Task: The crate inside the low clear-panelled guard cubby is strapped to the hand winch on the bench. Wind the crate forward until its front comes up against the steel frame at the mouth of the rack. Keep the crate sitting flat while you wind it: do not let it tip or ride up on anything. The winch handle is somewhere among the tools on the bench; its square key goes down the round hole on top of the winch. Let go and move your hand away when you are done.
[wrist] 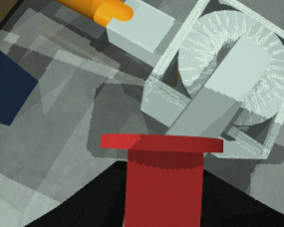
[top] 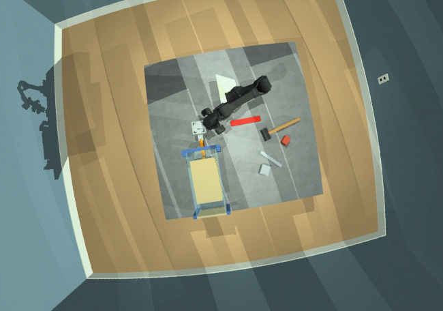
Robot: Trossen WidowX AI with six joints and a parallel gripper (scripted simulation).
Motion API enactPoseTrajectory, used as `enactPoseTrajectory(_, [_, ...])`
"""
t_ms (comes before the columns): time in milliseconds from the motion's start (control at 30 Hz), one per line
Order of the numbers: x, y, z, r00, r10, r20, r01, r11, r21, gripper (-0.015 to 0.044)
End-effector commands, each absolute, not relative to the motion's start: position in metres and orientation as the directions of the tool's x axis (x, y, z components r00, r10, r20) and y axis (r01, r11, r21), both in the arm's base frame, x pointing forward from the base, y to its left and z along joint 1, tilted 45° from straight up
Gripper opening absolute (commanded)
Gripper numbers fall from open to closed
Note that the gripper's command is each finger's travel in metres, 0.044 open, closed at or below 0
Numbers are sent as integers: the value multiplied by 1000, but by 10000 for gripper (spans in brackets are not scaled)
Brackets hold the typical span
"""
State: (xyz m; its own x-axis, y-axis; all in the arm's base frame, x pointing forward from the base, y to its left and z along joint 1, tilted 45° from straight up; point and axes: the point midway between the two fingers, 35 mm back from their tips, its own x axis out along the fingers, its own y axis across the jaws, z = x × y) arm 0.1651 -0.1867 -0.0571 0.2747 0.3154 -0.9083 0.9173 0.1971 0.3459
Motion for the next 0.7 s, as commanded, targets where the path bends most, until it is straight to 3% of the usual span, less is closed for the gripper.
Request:
enactPoseTrajectory(0, [148, -182, -60, 241, 321, -916, 932, 188, 311, 0])
enactPoseTrajectory(667, [125, -182, -63, 239, 321, -916, 932, 188, 309, 0])
